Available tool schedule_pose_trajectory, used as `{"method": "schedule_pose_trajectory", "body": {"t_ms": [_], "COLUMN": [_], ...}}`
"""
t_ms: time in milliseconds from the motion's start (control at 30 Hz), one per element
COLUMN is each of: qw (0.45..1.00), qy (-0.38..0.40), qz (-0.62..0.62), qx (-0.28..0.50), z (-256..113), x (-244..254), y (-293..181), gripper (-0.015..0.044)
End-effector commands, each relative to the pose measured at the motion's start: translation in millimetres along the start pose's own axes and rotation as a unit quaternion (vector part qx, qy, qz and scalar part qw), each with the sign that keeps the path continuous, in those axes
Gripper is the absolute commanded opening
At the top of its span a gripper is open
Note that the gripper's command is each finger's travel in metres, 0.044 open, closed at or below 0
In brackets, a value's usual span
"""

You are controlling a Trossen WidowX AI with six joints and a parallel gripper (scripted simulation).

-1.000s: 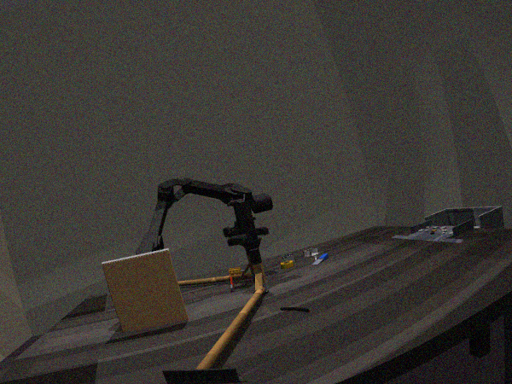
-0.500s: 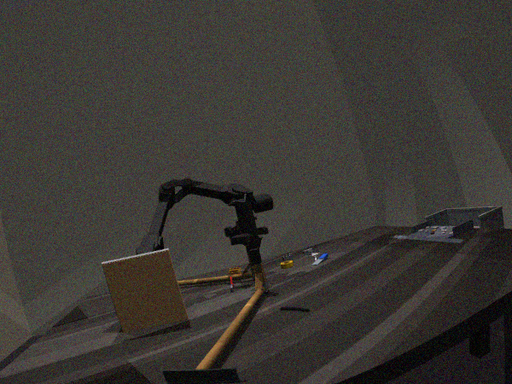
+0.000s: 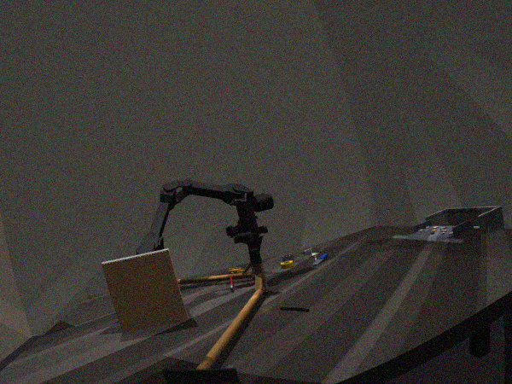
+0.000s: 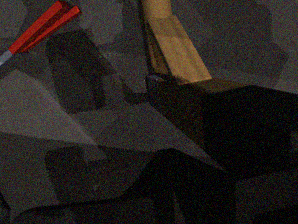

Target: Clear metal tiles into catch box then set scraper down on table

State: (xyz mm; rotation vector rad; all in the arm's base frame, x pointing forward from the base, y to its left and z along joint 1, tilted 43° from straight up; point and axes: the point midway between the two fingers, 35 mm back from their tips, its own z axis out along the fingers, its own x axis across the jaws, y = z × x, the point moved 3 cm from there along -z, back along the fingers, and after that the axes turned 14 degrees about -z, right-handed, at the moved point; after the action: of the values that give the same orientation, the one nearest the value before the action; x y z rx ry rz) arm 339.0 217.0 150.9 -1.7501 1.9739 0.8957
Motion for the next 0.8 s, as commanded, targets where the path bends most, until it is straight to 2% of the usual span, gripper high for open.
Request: {"method": "schedule_pose_trajectory", "body": {"t_ms": [0,767], "qw": [1.0,0.997], "qy": [0.0,-0.001], "qz": [-0.016,-0.083], "qx": [-0.004,-0.004], "z": [2.5,4.1], "x": [-8.4,-45.5], "y": [2.7,7.9], "gripper": [0.0,0.0]}}
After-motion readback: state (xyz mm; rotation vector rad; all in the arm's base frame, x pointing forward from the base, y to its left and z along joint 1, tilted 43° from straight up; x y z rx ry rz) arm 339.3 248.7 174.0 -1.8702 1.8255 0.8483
